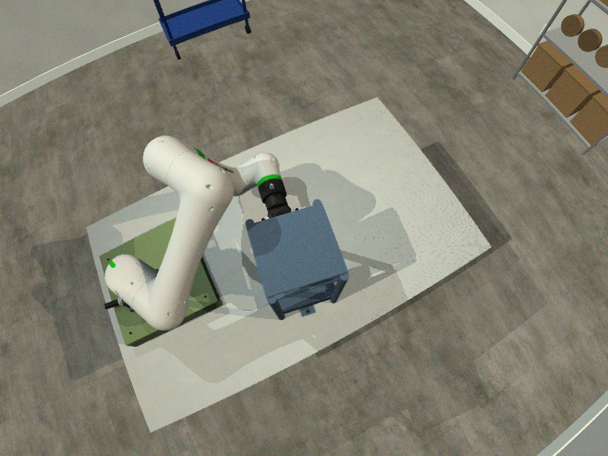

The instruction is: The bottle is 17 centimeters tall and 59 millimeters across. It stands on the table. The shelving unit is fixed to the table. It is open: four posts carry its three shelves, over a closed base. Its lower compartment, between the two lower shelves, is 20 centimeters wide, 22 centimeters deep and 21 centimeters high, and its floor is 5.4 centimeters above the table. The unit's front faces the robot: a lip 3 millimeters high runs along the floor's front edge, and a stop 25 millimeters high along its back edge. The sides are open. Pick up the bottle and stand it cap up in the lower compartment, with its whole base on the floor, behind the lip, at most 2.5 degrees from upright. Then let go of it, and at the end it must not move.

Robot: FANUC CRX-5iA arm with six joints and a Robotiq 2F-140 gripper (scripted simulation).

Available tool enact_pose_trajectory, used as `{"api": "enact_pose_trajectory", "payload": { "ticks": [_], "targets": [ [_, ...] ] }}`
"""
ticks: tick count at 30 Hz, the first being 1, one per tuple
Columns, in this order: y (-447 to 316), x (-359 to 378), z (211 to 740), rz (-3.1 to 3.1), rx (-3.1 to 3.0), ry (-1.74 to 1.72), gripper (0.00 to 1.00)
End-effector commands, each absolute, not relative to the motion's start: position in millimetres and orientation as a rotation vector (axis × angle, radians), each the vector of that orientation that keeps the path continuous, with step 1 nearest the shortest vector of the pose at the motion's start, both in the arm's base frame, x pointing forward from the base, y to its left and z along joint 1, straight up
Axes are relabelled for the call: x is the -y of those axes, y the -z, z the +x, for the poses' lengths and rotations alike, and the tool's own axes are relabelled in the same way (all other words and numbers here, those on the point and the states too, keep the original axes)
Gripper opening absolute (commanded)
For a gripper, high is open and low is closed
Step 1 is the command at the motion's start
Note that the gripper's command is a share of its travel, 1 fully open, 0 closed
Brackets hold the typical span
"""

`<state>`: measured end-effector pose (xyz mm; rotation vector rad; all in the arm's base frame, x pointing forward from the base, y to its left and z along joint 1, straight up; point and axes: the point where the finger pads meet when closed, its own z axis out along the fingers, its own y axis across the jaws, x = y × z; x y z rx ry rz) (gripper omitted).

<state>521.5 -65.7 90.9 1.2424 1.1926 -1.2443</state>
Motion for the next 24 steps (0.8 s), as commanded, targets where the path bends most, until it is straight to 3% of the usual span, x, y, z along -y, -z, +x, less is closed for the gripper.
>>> {"api": "enact_pose_trajectory", "payload": {
  "ticks": [1,24],
  "targets": [
    [-91.1,69.0,521.4,1.243,-1.192,1.244,0.00],
    [-91.1,73.9,521.2,1.243,-1.192,1.244,0.00]
  ]
}}
